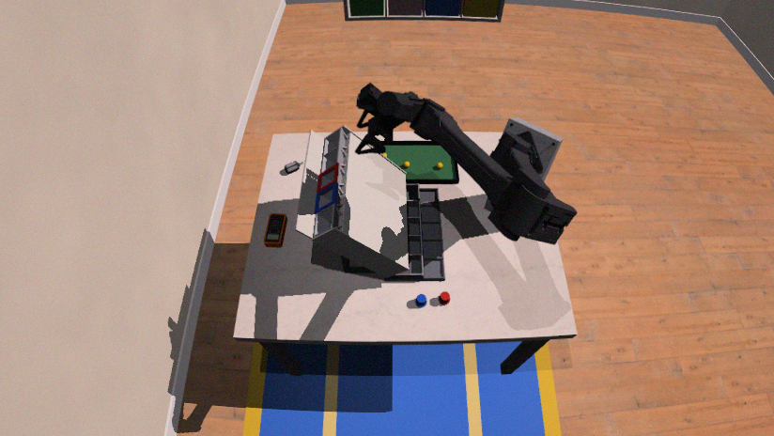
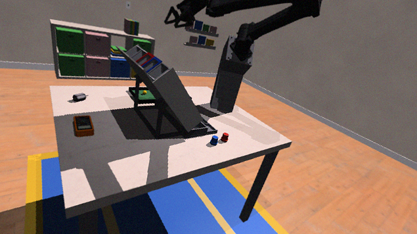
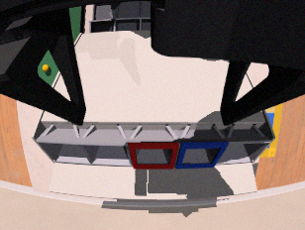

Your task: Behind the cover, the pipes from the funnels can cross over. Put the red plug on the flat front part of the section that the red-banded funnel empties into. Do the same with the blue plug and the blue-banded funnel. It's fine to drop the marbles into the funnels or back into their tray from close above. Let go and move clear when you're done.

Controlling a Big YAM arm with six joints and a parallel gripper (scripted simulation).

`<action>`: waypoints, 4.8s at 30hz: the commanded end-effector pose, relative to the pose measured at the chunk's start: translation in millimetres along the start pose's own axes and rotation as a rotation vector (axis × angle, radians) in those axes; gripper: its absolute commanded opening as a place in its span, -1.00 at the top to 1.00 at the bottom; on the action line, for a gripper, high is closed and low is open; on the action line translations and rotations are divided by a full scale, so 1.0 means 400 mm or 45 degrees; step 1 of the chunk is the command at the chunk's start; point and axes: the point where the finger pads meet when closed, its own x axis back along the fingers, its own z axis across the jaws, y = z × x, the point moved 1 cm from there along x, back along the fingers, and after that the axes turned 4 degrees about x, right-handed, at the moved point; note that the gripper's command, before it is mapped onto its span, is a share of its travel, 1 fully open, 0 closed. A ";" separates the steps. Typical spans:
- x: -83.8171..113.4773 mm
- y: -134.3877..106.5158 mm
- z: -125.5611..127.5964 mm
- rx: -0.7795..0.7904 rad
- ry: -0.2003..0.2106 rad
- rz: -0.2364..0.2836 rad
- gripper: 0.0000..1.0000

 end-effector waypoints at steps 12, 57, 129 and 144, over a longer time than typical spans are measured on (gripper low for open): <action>-0.016 0.026 0.008 0.004 0.011 0.000 -1.00; -0.005 -0.032 -0.020 -0.007 0.000 0.034 -0.13; -0.046 -1.064 -0.617 -0.001 0.088 1.020 -0.13; -0.058 -1.131 -0.667 0.017 0.095 1.089 -0.13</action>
